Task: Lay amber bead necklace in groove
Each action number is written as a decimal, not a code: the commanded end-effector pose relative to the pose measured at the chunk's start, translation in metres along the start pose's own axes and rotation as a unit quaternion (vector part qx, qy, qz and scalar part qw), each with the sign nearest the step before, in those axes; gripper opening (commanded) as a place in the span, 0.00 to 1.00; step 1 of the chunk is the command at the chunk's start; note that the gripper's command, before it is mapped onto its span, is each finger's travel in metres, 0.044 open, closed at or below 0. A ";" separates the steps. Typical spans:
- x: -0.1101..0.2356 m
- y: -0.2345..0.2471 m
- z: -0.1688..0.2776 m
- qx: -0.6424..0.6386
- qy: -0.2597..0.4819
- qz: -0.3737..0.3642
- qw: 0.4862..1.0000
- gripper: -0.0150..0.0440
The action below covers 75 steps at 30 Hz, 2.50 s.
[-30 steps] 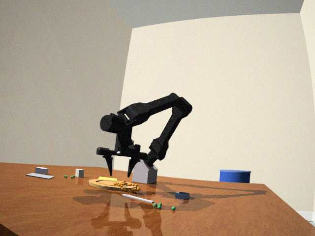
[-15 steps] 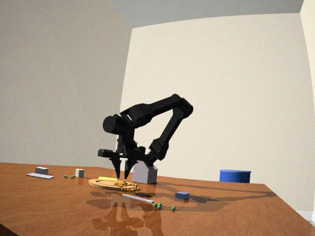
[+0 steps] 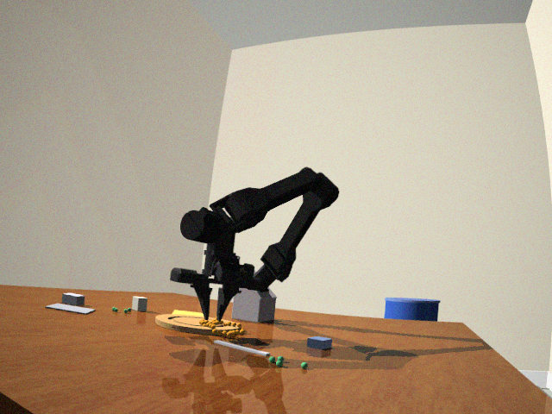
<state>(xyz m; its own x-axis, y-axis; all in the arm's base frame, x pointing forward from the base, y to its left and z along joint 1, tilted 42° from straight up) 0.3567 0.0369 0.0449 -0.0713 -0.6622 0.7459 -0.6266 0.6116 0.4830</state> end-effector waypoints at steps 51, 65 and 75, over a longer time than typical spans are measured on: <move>-0.013 0.002 0.001 0.000 0.002 -0.003 1.000 0.25; 0.010 -0.005 0.011 -0.002 0.001 -0.005 1.000 0.25; 0.010 -0.022 0.039 -0.002 0.002 -0.004 1.000 0.25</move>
<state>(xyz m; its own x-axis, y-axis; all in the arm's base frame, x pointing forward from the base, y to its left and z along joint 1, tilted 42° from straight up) 0.3442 0.0064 0.0320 -0.0677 -0.6684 0.7407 -0.6230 0.6082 0.4919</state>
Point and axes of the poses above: the point midway between the two fingers, 35 mm back from their tips, its own x axis back along the fingers, its own y axis across the jaws, z = x × y, the point moved 3 cm from there along x, back along the fingers, and after that the axes turned 14 degrees about -x, right-handed, at the moved point
